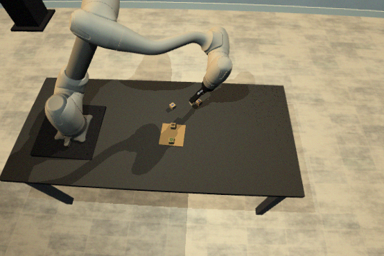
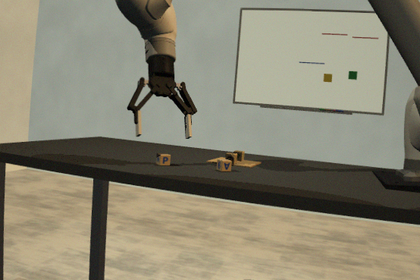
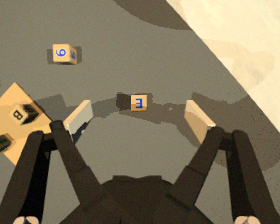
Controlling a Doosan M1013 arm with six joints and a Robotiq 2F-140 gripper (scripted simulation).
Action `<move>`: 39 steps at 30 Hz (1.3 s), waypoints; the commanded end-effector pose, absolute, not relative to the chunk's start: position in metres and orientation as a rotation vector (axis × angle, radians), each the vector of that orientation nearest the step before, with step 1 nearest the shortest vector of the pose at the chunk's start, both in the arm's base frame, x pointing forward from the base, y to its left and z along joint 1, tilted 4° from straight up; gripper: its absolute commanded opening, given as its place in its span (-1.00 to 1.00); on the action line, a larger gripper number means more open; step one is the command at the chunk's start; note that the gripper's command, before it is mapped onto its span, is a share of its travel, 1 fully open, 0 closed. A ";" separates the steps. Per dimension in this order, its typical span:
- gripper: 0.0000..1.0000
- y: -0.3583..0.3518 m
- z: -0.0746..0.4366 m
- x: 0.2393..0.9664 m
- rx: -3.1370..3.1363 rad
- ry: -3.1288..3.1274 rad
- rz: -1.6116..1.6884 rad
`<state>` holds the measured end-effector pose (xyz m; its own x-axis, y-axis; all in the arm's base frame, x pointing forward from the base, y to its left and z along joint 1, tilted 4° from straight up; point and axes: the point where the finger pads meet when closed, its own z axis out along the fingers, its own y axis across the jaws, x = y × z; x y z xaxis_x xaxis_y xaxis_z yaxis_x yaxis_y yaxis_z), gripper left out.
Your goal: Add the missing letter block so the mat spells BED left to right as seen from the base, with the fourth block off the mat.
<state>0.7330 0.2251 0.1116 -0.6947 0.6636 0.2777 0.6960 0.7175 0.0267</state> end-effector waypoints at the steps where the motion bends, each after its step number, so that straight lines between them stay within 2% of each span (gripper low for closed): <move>1: 1.00 0.225 0.112 0.733 -1.078 -2.676 -0.190; 3: 1.00 0.222 0.112 0.721 -1.078 -2.675 -0.190; 5: 1.00 0.211 0.109 0.671 -1.078 -2.675 -0.190; 12: 1.00 0.189 0.099 0.571 -1.079 -2.675 -0.189; 39: 1.00 0.189 0.099 0.569 -1.079 -2.675 -0.189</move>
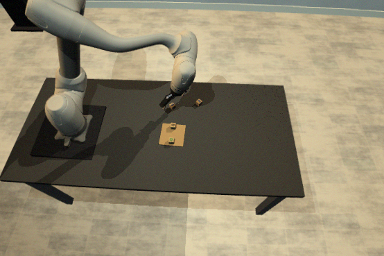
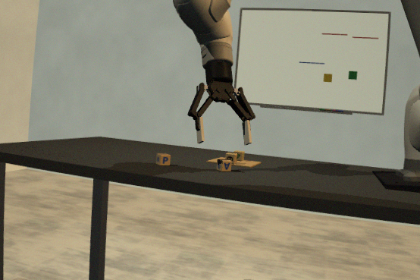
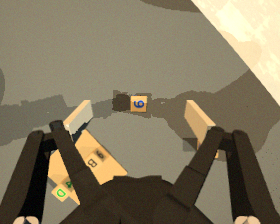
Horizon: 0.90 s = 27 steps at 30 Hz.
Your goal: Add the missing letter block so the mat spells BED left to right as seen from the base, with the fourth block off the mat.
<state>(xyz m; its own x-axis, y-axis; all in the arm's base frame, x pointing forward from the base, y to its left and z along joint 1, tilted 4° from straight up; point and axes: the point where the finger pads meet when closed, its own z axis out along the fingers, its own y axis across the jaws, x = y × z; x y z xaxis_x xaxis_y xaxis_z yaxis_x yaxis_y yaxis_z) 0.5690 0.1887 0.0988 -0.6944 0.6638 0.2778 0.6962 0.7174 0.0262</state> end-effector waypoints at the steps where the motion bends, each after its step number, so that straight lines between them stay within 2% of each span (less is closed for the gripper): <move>1: 1.00 0.189 0.099 0.569 -1.079 -2.675 -0.189; 27: 1.00 0.188 0.100 0.569 -1.090 -2.671 -0.187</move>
